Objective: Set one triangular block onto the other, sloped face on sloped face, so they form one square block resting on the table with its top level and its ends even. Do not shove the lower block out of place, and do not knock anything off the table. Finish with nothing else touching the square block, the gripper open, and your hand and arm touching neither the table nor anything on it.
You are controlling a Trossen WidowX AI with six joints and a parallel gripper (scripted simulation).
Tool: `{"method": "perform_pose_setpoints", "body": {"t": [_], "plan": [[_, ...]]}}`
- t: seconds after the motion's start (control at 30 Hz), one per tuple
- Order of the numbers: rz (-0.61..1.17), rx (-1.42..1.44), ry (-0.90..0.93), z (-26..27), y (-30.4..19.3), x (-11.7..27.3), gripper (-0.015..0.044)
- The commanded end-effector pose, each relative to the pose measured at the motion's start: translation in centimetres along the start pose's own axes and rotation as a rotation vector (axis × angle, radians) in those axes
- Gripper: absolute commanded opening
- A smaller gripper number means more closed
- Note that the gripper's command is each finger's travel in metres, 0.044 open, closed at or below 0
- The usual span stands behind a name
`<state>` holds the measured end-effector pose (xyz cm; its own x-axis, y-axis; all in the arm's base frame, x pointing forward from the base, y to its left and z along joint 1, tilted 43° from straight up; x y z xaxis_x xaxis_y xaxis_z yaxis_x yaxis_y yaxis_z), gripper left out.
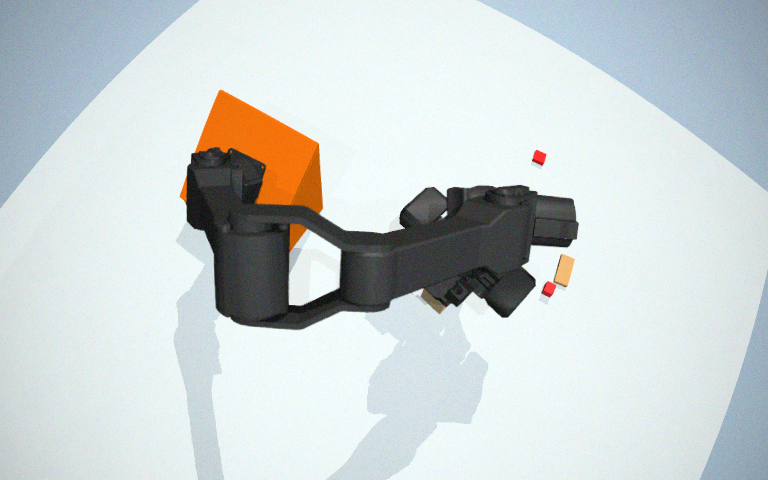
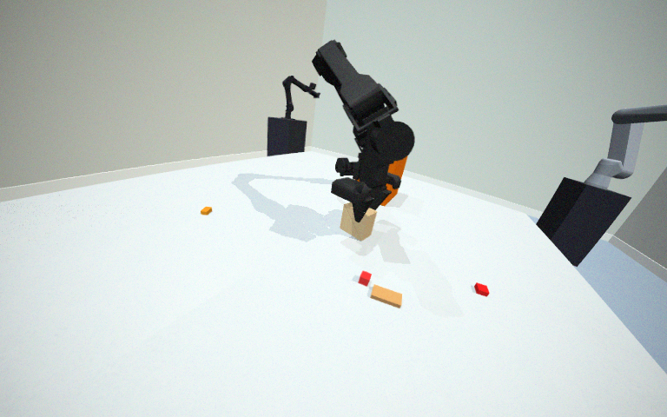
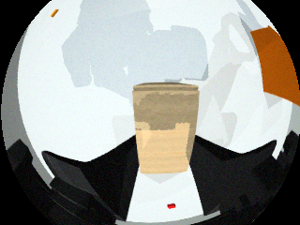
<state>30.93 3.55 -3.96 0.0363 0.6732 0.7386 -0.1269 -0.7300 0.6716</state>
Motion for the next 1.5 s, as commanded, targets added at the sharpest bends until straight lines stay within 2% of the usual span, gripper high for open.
{"method": "perform_pose_setpoints", "body": {"t": [0.0,0.9,1.47], "plan": [[-0.004,0.005,0.004,0.02,0.04,-0.01,0.0000],[-0.004,0.006,0.004,0.00,0.10,-0.17,0.0000],[0.000,0.001,0.000,-0.02,0.06,-0.17,0.0440]]}}
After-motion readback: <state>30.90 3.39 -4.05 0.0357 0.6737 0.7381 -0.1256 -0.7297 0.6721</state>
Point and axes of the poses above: the point midway between the two fingers, 35 mm back from their tips, its own x axis back along the fingers, its own z axis across the jaws, y = z × x, the point moved 5 cm from there along x, back along the fingers, and after that the axes turned 9 degrees about x, right-handed, at the moved point
